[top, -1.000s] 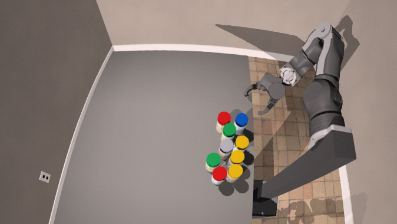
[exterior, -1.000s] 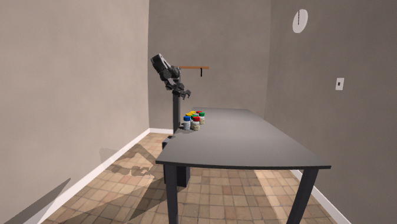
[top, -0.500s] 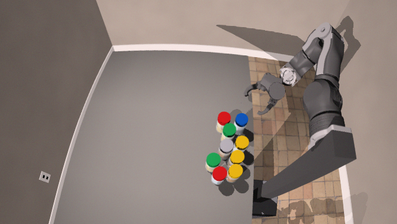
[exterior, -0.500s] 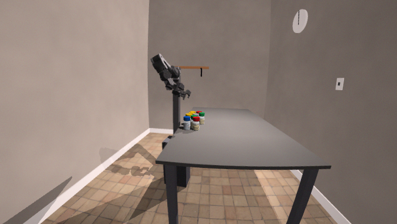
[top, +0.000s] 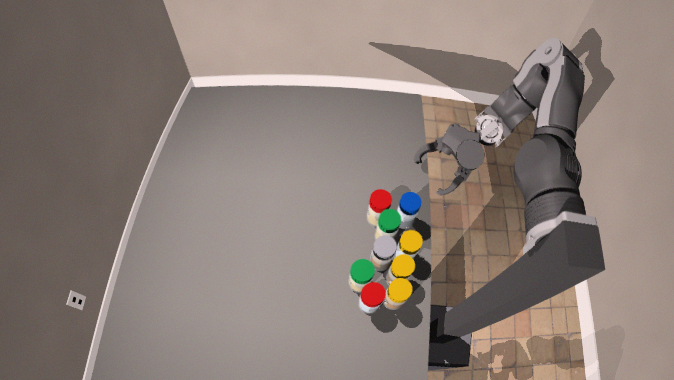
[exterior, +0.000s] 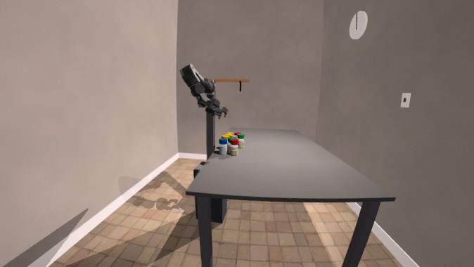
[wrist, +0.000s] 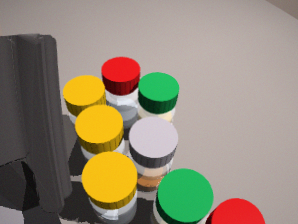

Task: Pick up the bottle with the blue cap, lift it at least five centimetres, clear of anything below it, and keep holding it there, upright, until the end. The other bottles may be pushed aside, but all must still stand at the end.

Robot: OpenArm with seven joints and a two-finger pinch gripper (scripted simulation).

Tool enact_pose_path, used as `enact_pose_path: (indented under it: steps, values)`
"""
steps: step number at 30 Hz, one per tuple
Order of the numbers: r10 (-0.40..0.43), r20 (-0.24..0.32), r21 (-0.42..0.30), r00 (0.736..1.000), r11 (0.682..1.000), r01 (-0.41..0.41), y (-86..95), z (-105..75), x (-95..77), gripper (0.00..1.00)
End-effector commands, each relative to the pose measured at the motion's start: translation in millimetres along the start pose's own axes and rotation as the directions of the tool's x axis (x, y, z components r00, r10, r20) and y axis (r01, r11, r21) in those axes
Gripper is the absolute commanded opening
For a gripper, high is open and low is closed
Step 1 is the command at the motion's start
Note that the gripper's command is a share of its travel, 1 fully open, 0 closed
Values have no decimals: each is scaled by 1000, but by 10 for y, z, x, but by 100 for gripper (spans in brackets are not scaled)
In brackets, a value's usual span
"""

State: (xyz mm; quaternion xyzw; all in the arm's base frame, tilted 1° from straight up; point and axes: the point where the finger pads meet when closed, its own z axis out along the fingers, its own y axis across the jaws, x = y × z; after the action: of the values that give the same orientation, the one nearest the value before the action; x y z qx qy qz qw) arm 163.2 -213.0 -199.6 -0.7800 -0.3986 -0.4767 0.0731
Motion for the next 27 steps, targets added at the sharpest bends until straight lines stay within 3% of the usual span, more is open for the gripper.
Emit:
enact_pose_path:
  steps: [1, 5, 6, 15, 22, 23, 27]
  values:
    - [-2, 175, 8, 984, 1000, 0, 7, -12, 9, 45]
    - [-2, 175, 8, 984, 1000, 0, 7, -12, 9, 45]
    - [-1, 8, -1, 1000, 1000, 1, 4, -2, 5, 45]
    - [-1, 92, 3, 996, 1000, 1, 7, -12, 9, 45]
    - [-1, 92, 3, 996, 1000, 1, 7, -12, 9, 45]
    - [-1, -3, -1, 1000, 1000, 1, 3, -1, 6, 45]
    - [-1, -3, -1, 1000, 1000, 1, 3, -1, 6, 45]
